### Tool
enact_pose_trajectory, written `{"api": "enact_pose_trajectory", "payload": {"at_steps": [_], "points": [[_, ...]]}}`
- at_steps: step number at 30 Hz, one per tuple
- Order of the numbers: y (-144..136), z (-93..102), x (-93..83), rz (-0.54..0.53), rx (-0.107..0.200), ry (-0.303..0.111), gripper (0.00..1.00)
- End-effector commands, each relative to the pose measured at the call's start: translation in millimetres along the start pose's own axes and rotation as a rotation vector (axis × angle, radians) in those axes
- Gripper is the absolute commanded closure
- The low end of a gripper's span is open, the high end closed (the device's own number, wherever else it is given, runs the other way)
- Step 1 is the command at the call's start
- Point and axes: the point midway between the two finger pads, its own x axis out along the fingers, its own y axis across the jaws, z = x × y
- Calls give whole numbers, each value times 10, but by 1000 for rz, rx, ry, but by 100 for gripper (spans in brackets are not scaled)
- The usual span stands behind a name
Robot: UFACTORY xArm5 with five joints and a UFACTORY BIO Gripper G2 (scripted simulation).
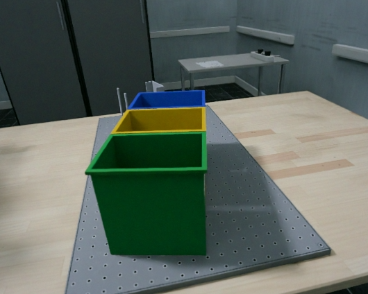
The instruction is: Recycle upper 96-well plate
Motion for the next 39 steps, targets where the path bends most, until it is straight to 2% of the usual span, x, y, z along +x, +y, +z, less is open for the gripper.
{"api": "enact_pose_trajectory", "payload": {"at_steps": [1, 17, 18, 26, 32, 34, 35, 36, 37, 39], "points": [[-1, 8, 0, 0, 1, -1, 0], [-1, 8, 0, 0, 1, -1, 0], [-15, 105, 59, 0, 1, -1, 63], [-125, 876, 534, 0, 0, 0, 63], [-197, 1378, 832, 0, 0, 0, 63], [-197, 1378, 832, 0, 0, 0, 63], [-222, 1557, 950, 0, 0, 0, 63], [-236, 1654, 1009, 0, 0, 0, 63], [-245, 1716, 1047, 0, 0, 0, 63], [-245, 1716, 1047, 0, 0, 0, 63]]}}
